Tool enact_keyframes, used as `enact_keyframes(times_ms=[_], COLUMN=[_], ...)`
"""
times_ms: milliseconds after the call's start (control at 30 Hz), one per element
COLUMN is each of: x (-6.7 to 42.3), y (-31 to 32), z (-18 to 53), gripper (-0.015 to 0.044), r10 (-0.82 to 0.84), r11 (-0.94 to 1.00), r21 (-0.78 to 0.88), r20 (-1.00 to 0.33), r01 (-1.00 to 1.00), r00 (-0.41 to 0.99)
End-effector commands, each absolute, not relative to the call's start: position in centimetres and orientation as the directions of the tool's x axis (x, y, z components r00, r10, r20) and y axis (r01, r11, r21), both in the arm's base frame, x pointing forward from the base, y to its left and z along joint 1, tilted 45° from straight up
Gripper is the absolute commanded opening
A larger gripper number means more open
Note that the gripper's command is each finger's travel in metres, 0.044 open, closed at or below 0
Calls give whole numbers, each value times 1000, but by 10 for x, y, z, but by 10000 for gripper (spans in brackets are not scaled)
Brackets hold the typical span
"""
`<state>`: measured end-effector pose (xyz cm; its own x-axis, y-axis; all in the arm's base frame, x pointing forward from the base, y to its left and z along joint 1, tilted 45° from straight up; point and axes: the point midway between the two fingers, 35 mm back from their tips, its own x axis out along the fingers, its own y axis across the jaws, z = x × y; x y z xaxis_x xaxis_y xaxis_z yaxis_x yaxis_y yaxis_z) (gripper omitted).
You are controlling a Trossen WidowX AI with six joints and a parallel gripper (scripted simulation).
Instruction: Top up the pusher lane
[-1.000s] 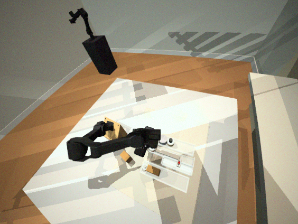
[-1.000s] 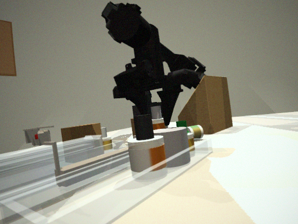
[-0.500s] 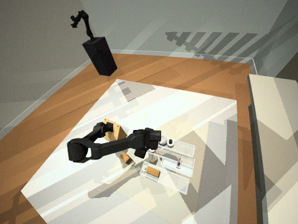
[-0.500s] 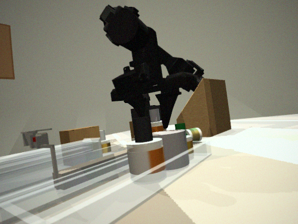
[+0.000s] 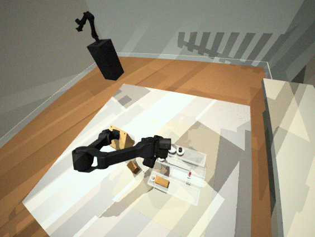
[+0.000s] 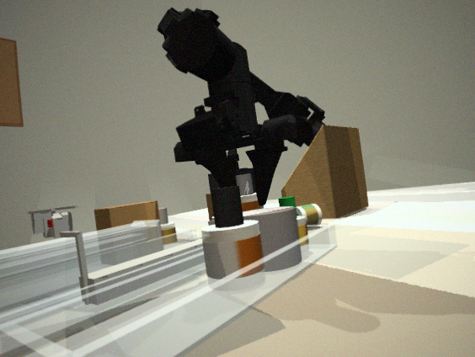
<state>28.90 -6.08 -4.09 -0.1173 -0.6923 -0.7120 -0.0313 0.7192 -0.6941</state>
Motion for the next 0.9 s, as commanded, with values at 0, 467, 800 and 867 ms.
enact_keyframes(times_ms=[0, 467, 800, 867], x=[303, 308, 312, 313], y=[-61, -61, -61, -61], z=[-39, -38, -38, -38], gripper=[0, 0, 0, 0], r10=[-693, -693, -693, -693], r11=[719, 719, 719, 719], r21=[-695, -695, -695, -695], r20=[-716, -716, -716, -716], r01=[-9, -9, -9, -9], r00=[-89, -89, -89, -88])
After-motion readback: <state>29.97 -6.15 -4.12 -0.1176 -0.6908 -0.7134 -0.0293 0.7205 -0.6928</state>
